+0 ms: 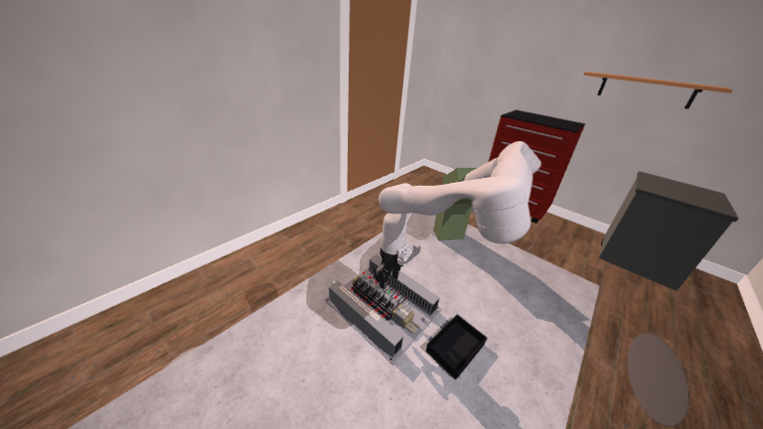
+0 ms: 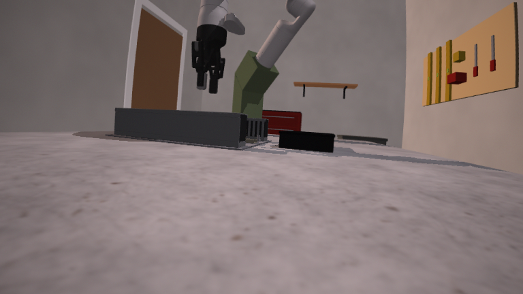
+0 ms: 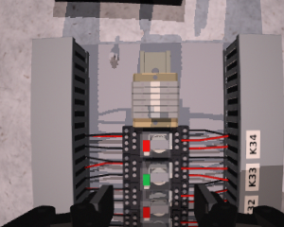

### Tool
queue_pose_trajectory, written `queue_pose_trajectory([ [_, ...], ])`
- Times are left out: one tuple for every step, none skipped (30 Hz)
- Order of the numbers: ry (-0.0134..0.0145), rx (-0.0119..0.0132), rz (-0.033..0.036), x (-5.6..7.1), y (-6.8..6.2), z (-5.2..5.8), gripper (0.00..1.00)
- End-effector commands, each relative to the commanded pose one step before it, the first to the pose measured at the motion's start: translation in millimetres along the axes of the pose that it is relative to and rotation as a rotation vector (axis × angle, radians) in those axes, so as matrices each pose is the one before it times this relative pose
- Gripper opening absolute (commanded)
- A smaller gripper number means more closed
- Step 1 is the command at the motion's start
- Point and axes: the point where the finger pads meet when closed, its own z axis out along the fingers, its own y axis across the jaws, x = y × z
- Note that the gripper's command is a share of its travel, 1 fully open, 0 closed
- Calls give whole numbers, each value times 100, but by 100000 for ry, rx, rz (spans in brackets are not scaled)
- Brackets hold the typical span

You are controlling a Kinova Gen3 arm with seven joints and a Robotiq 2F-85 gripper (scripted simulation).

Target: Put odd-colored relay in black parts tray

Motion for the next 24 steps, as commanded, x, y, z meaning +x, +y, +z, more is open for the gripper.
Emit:
queue_pose_trajectory([
  [-669, -738, 1026, -211, 311, 77, 61],
  [0, 0, 0, 0, 0, 0, 61],
  [0, 0, 0, 0, 0, 0, 61],
  [0, 0, 0, -1, 0, 1, 61],
  [0, 0, 0, -4, 3, 4, 61],
  [0, 0, 0, -8, 6, 9, 61],
  [0, 0, 0, -13, 9, 14, 61],
  [0, 0, 0, -16, 11, 19, 61],
  [0, 0, 0, -18, 13, 21, 61],
  [0, 0, 0, -18, 13, 21, 61],
  [0, 0, 0, -16, 11, 19, 61],
  [0, 0, 0, -13, 9, 14, 61],
  [0, 0, 0, -8, 6, 9, 61],
  [0, 0, 0, -4, 3, 4, 61],
  [0, 0, 0, -1, 0, 1, 61],
  [0, 0, 0, 0, 0, 0, 61],
  [0, 0, 0, 0, 0, 0, 61],
  [0, 0, 0, 0, 0, 0, 61],
  [0, 0, 0, 0, 0, 0, 61],
  [0, 0, 0, 0, 0, 0, 61],
  [0, 0, 0, 0, 0, 0, 61],
  [0, 0, 0, 0, 0, 0, 61],
  [0, 0, 0, 0, 0, 0, 61],
  [0, 0, 0, 0, 0, 0, 61],
])
